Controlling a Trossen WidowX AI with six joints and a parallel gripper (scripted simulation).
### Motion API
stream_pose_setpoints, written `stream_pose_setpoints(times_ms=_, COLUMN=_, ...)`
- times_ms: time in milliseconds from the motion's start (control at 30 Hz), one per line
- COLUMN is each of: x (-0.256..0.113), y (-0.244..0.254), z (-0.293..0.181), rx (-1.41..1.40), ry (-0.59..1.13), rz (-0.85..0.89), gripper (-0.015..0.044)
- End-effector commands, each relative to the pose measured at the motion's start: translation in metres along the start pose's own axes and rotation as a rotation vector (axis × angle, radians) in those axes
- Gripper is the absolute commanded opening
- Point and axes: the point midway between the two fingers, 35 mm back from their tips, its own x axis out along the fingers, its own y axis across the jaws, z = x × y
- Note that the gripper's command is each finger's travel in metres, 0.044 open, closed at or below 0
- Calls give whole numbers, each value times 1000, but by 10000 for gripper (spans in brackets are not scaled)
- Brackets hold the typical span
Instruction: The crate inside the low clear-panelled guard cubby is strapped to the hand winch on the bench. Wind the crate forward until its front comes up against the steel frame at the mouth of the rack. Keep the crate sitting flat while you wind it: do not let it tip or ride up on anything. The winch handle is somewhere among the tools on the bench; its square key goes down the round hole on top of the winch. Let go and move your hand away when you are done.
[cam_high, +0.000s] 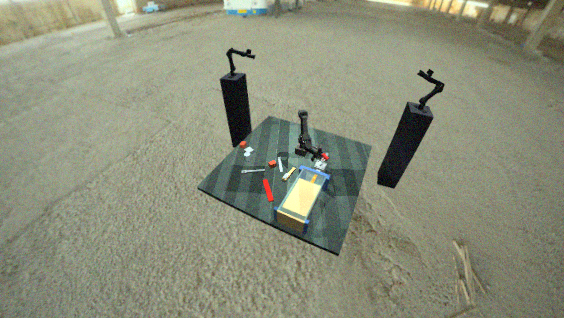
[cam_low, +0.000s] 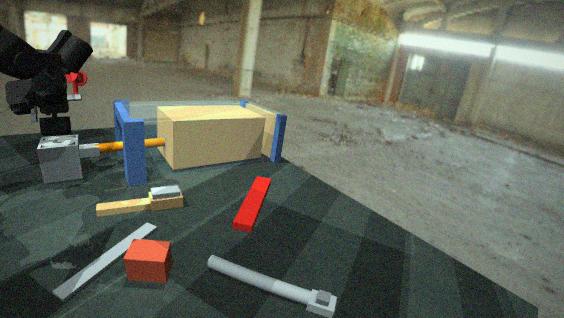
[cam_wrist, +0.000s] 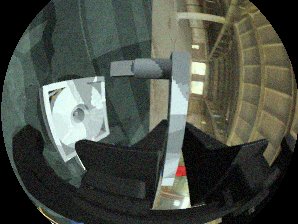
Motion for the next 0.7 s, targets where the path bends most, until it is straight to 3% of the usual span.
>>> stream_pose_setpoints(times_ms=0, x=0, y=1, z=2, rx=6, ry=-13, rz=-68, gripper=0)
stream_pose_setpoints(times_ms=667, x=0, y=2, z=4, rx=8, ry=-20, rz=-327, gripper=0)
